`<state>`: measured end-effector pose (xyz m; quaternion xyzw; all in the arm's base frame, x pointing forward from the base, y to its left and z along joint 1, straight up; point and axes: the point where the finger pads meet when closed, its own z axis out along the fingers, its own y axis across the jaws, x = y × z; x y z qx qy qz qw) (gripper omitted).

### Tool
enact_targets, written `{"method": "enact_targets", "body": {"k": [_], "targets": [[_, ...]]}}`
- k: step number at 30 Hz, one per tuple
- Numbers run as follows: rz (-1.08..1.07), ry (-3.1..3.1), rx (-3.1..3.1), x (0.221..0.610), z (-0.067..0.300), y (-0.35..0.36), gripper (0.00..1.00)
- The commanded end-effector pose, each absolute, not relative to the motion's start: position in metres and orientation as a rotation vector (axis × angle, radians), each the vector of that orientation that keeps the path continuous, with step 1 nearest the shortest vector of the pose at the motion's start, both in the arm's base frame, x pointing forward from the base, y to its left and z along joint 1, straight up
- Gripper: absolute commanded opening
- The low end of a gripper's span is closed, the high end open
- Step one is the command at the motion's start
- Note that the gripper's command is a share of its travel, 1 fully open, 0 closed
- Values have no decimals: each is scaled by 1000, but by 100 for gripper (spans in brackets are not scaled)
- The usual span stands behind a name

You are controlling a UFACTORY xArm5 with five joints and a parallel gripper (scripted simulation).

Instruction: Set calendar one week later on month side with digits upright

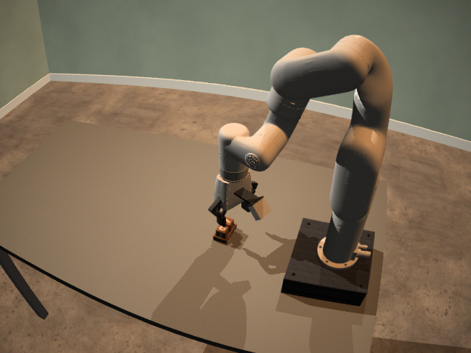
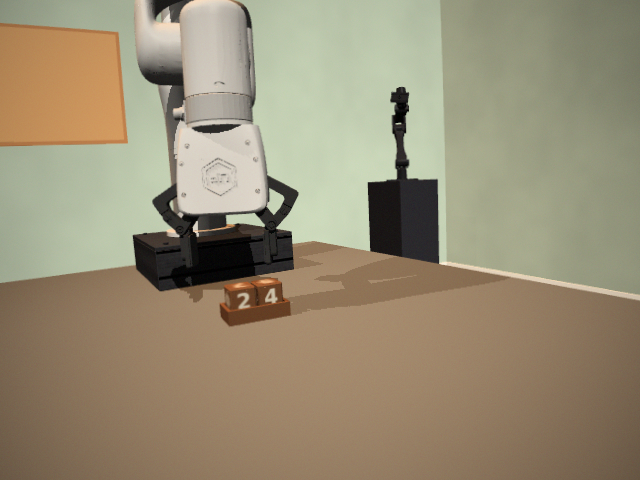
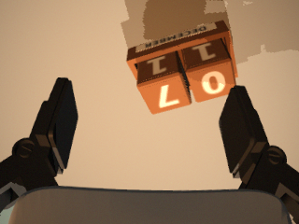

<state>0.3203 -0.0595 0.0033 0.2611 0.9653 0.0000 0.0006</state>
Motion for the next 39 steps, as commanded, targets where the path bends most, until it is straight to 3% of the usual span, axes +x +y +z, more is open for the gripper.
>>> {"method": "enact_targets", "body": {"k": [1, 11, 39], "targets": [[0, 3031, 819, 323, 4, -60, 100], [0, 3031, 819, 341, 7, -66, 100], [0, 3031, 819, 341, 7, -66, 100]]}}
